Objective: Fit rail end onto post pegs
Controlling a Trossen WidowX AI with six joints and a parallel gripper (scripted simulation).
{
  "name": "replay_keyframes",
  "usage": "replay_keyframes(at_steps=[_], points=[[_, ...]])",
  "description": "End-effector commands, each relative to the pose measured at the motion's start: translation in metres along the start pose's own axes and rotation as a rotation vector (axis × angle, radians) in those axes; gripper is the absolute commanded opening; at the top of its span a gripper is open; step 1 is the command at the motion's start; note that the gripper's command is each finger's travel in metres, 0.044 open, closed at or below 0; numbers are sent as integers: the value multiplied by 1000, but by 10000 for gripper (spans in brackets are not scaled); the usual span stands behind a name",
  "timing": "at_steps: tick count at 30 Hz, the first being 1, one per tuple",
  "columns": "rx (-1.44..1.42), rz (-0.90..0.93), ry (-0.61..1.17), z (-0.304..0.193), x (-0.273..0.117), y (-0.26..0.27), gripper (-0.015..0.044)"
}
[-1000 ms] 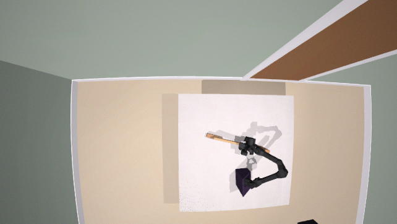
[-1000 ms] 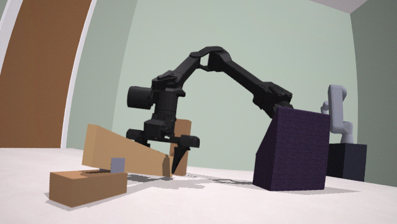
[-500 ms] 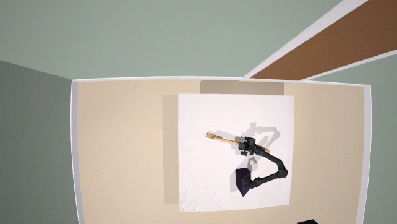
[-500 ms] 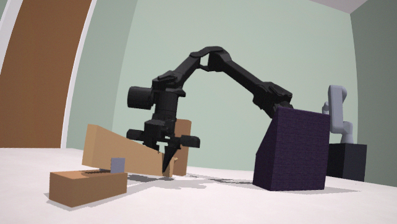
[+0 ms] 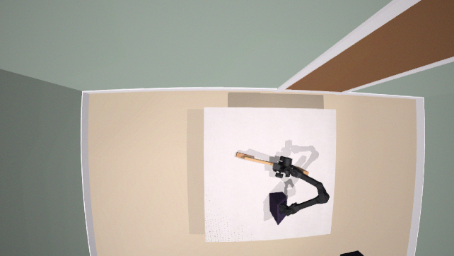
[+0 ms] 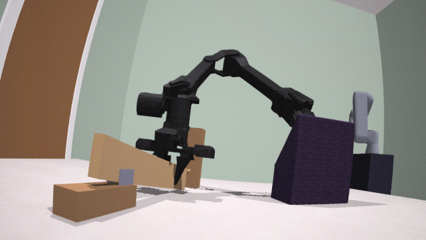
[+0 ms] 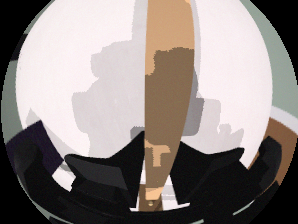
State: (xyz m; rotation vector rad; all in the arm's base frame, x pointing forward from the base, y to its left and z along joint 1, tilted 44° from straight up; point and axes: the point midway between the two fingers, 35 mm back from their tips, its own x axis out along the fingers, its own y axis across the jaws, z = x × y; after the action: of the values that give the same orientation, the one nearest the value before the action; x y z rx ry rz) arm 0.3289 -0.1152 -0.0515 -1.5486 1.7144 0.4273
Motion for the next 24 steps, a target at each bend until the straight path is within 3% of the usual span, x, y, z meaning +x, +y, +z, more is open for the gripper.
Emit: replay_keyframes(at_steps=[1, 24], points=[[-1, -2, 3, 0, -2, 0, 0], [-1, -2, 2, 0, -13, -3, 0]])
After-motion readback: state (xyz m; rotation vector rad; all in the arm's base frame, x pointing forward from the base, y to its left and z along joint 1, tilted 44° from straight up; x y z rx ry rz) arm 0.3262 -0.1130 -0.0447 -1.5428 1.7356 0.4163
